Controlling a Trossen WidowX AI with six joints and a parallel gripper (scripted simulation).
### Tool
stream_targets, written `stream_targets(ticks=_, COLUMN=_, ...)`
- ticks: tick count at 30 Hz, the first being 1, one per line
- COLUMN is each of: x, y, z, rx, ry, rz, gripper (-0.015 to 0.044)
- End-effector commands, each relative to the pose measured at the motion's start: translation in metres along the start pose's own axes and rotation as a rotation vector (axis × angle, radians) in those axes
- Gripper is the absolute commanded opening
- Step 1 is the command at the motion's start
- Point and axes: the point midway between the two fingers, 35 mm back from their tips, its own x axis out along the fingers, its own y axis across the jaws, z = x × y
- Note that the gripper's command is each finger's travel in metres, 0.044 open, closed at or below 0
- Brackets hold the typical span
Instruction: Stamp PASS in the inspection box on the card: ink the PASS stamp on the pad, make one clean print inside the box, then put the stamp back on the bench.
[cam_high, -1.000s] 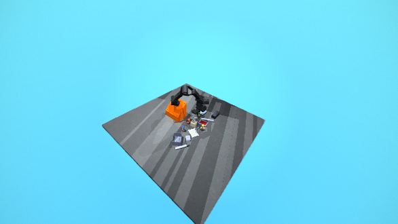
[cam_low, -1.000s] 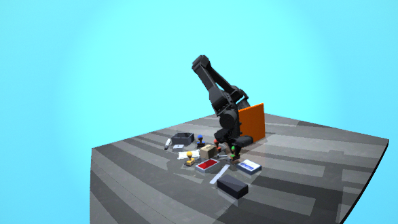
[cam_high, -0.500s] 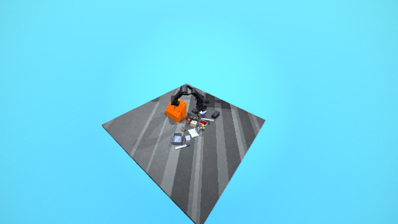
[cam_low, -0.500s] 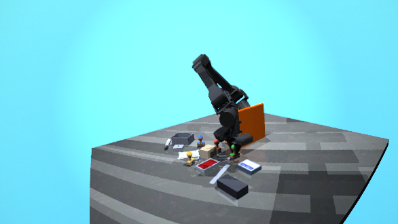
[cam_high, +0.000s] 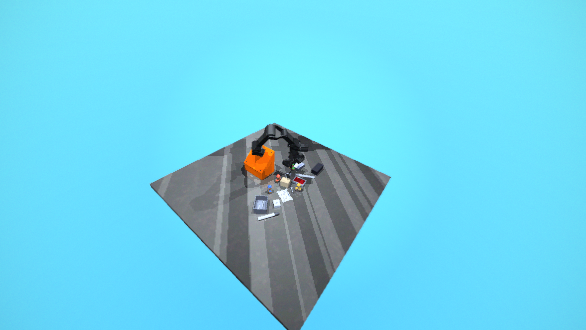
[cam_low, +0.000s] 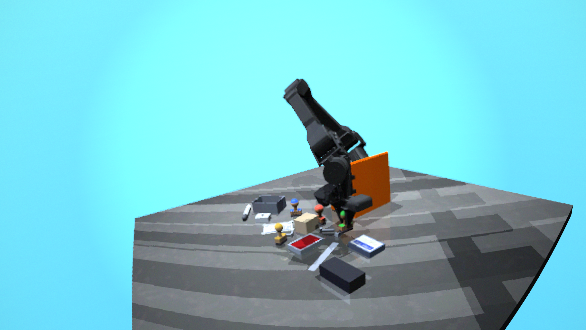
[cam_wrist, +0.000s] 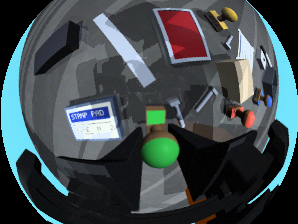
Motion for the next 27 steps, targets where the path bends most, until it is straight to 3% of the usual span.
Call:
stream_targets(ticks=1, x=-0.003, y=0.001, z=0.0, rx=0.005, ry=0.003, rz=0.005, gripper=0.0)
stream_targets(ticks=27, x=-0.016, y=0.001, z=0.0, rx=0.005, ry=0.003, rz=0.008, gripper=0.0)
